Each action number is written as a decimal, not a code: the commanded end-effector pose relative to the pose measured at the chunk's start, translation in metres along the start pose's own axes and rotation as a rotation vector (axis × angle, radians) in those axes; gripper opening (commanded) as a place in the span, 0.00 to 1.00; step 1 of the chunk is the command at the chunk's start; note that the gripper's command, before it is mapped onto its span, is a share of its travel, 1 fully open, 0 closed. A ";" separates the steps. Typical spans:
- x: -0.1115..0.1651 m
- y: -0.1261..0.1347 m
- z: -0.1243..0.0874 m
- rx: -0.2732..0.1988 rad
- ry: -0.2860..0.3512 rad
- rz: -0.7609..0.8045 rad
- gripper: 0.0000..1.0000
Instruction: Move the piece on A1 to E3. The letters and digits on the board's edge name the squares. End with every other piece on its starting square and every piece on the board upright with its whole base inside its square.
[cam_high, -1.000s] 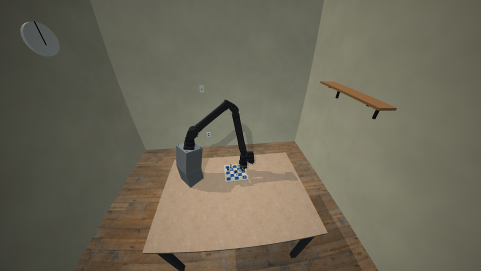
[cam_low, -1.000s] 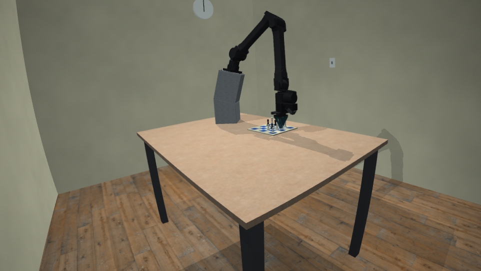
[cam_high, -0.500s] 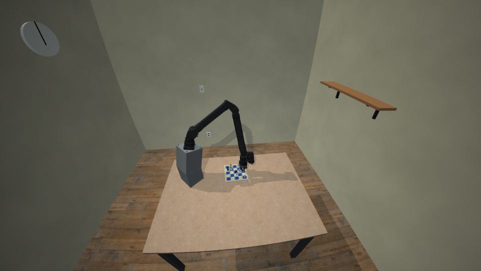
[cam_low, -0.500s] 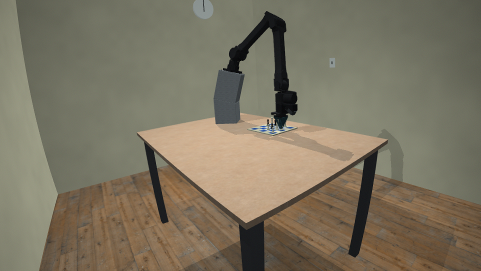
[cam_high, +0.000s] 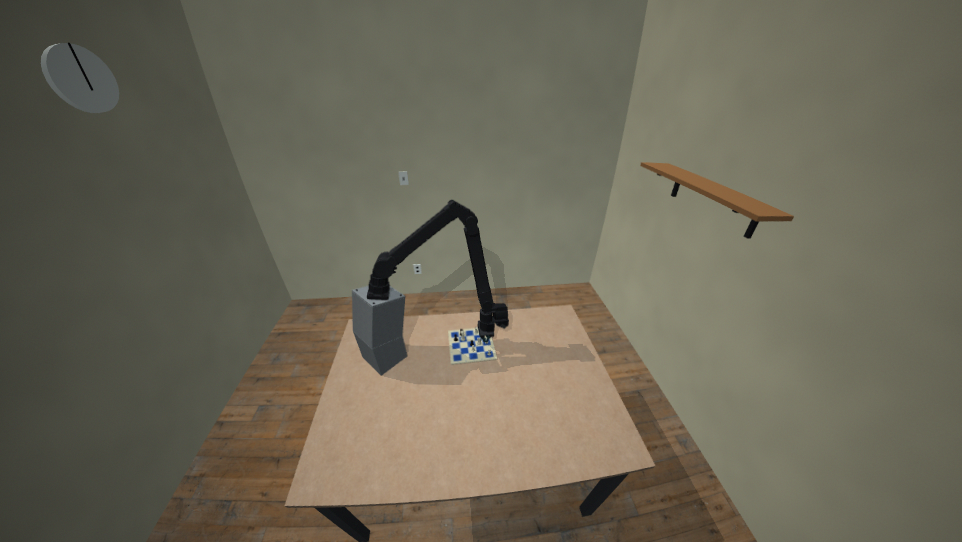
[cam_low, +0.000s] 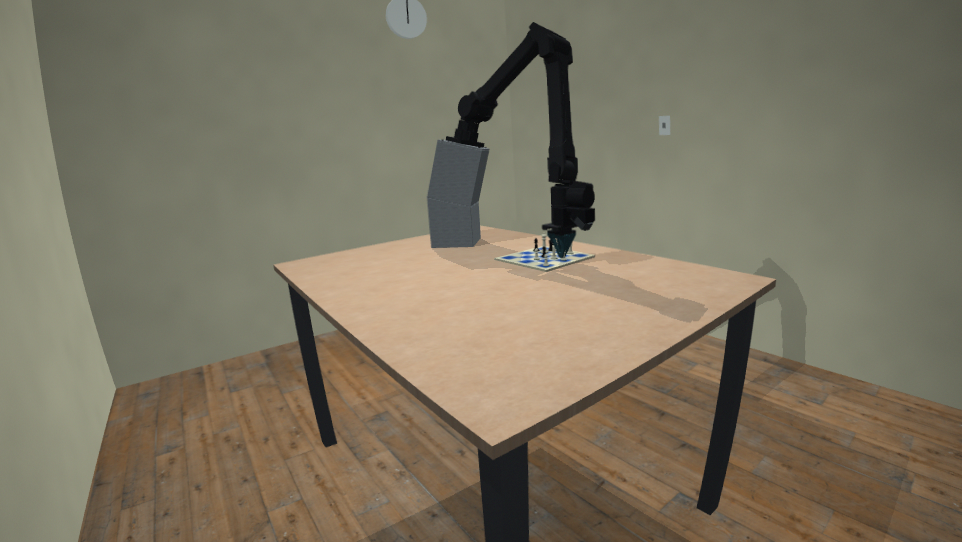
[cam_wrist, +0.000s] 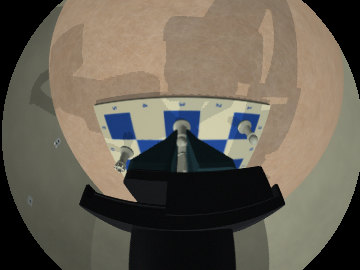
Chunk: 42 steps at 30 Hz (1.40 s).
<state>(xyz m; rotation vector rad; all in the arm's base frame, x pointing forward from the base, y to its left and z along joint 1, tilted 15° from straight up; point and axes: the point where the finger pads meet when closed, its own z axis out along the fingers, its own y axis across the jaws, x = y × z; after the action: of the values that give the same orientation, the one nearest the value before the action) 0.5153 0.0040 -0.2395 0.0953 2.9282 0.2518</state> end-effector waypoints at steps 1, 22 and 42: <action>-0.012 0.008 0.001 0.000 -0.029 -0.013 0.00; -0.012 0.008 0.001 0.000 -0.029 -0.013 0.07; -0.012 0.008 0.001 0.000 -0.029 -0.014 0.33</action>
<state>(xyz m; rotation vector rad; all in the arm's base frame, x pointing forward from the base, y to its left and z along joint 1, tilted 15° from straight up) 0.5152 0.0040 -0.2395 0.0955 2.9283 0.2518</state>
